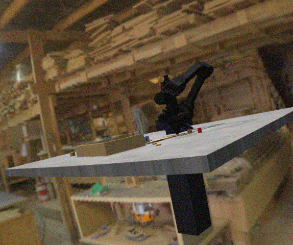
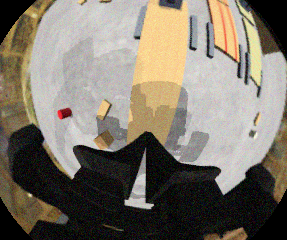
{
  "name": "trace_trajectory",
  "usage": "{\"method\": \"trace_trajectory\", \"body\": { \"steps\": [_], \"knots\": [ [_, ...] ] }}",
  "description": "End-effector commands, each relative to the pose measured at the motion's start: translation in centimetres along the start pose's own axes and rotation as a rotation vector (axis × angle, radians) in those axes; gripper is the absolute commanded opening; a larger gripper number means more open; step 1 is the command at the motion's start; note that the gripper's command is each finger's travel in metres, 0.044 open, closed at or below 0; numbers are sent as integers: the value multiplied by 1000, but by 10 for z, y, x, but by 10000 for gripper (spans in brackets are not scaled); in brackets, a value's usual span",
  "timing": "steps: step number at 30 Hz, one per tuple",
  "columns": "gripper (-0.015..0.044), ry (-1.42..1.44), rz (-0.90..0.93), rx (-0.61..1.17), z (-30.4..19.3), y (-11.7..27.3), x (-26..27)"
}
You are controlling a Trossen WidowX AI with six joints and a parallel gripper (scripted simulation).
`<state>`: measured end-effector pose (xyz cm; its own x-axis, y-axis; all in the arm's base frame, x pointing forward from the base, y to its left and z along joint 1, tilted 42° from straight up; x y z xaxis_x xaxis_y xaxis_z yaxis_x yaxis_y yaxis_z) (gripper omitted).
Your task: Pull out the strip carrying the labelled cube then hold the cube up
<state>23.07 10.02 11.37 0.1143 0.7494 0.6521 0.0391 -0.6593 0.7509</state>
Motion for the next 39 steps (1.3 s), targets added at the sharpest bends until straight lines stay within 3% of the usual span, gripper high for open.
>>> {"method": "trace_trajectory", "body": {
  "steps": [1,10,15,18,34,39],
  "knots": [
    [0,-8,0,23,-5,-4,-1],
    [0,-8,0,23,-5,-4,-1],
    [0,-8,-3,22,3,39,0],
    [0,-8,-2,23,3,41,0],
    [420,-17,-3,20,66,44,0],
    [440,-17,-3,19,85,46,0]
  ]
}}
Point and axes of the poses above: the point midway between the two fingers, 35 mm back from their tips, its own y axis back along the fingers, its own x axis across the jaws, z = x × y, the point moved 4 cm from there along y, back along the fingers, and after that the axes turned 1 degree about y, right-handed, at the moved point
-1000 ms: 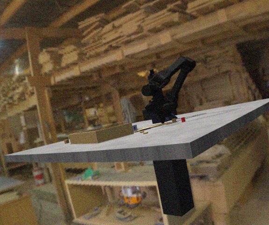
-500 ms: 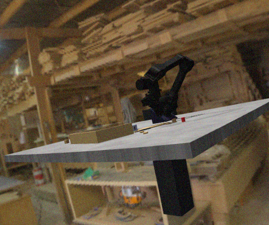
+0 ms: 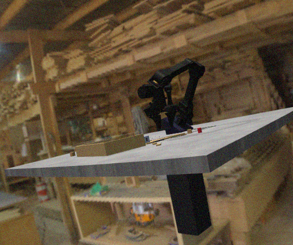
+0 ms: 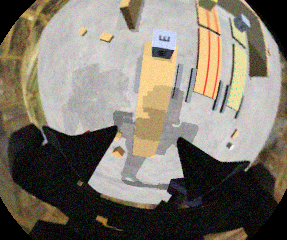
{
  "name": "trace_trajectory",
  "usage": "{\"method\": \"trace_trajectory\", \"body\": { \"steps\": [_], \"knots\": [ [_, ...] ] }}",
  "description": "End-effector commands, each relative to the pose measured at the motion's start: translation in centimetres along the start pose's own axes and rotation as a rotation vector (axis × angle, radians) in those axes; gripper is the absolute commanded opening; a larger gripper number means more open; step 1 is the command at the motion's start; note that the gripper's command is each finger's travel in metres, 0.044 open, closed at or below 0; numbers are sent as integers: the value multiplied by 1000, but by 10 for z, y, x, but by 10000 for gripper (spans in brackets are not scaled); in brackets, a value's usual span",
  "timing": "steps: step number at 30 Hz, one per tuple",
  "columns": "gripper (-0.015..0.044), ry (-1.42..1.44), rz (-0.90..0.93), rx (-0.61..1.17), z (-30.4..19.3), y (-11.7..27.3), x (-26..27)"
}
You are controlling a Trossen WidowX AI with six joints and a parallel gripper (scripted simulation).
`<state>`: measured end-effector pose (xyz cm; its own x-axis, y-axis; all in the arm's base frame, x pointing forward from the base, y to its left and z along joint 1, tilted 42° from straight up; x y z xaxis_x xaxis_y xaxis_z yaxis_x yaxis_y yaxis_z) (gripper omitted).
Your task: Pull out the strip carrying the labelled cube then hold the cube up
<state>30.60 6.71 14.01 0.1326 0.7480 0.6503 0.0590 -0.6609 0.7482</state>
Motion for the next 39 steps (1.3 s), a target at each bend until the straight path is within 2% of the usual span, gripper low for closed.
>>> {"method": "trace_trajectory", "body": {
  "steps": [1,32,39],
  "knots": [
    [440,2,-3,-1,15,2,0],
    [440,6,-4,-6,129,17,-3],
    [256,6,-4,-6,130,9,-3]
  ]
}}
Point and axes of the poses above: the point midway between the two fingers, 35 mm back from their tips, its own y axis back along the fingers, its own x axis across the jaws, z = x × y, the point moved 4 cm from there along y, back along the fingers, and after that the axes turned 1 degree about y, right-handed, at the moved point
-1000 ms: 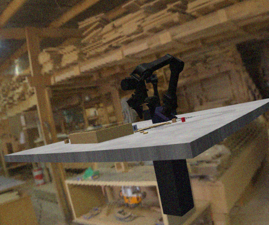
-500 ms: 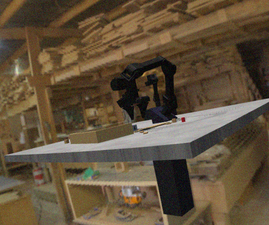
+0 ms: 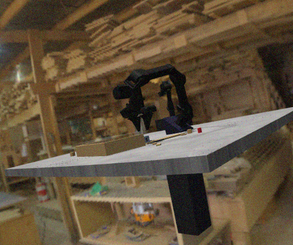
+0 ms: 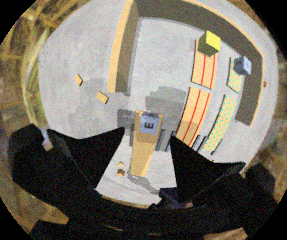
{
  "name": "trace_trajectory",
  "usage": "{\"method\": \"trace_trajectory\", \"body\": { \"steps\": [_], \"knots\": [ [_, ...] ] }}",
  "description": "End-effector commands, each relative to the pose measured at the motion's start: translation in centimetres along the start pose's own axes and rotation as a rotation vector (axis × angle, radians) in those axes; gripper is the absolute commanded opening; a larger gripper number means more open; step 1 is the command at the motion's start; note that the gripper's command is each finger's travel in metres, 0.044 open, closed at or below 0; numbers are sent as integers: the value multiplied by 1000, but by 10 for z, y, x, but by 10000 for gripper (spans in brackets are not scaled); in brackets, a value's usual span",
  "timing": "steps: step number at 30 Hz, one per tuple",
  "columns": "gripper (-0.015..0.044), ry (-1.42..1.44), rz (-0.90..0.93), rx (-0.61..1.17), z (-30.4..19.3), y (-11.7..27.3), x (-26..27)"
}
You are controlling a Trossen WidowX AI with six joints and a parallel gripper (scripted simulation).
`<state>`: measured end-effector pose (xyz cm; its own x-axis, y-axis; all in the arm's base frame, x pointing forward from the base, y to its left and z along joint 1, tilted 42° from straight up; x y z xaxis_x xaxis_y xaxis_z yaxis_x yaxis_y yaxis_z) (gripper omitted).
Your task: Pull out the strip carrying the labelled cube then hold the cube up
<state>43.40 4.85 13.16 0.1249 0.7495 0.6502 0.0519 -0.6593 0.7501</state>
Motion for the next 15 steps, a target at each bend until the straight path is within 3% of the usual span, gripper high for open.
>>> {"method": "trace_trajectory", "body": {
  "steps": [1,15],
  "knots": [
    [250,-1,-3,1,1,-6,0],
    [250,-1,-2,1,2,-29,0]
  ]
}}
Point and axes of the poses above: the point midway between the two fingers, 35 mm back from their tips, its own y axis back along the fingers, its own x axis across the jaws, z = x × y, the point moved 4 cm from there along y, back along the fingers, and after that the axes turned 1 degree about y, right-handed, at the moved point
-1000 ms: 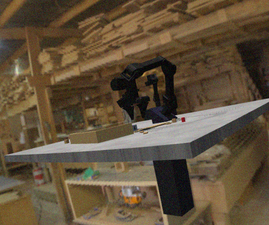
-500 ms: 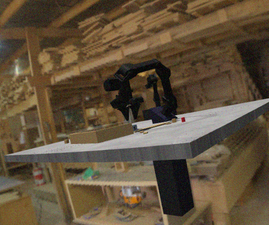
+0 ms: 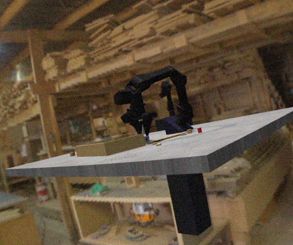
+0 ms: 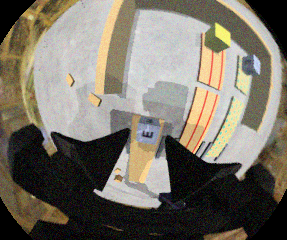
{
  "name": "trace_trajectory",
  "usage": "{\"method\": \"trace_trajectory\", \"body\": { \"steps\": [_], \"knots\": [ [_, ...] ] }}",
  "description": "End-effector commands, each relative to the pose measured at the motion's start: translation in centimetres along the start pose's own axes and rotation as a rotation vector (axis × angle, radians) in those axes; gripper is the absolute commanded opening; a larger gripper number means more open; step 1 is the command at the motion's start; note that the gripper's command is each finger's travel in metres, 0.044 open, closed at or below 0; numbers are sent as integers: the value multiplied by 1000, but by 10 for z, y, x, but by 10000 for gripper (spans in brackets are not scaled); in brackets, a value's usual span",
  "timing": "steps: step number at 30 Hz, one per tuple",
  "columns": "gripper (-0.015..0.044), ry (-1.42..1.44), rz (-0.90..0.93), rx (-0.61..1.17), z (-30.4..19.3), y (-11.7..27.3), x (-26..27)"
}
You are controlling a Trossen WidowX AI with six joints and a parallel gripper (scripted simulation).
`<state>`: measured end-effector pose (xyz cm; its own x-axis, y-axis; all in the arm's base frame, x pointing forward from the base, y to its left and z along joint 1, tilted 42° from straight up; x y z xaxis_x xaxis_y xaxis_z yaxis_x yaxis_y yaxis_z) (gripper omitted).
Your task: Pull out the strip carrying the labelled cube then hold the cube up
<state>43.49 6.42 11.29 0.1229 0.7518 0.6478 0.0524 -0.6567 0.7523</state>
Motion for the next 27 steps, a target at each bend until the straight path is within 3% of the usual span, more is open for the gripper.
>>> {"method": "trace_trajectory", "body": {
  "steps": [1,15,19,27],
  "knots": [
    [250,-3,2,1,0,-7,0],
    [250,-3,3,1,-1,-27,0],
    [145,0,0,1,-1,-24,0],
    [72,0,0,1,-1,-24,0]
  ]
}}
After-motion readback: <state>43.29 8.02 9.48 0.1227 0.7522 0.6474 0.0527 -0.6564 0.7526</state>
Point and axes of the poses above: the point midway between the two fingers, 35 mm back from their tips, its own y axis back along the fingers, its own x axis across the jaws, z = x × y, the point moved 4 cm from there along y, back along the fingers, and after that the axes turned 1 degree about y, right-handed, at the moved point
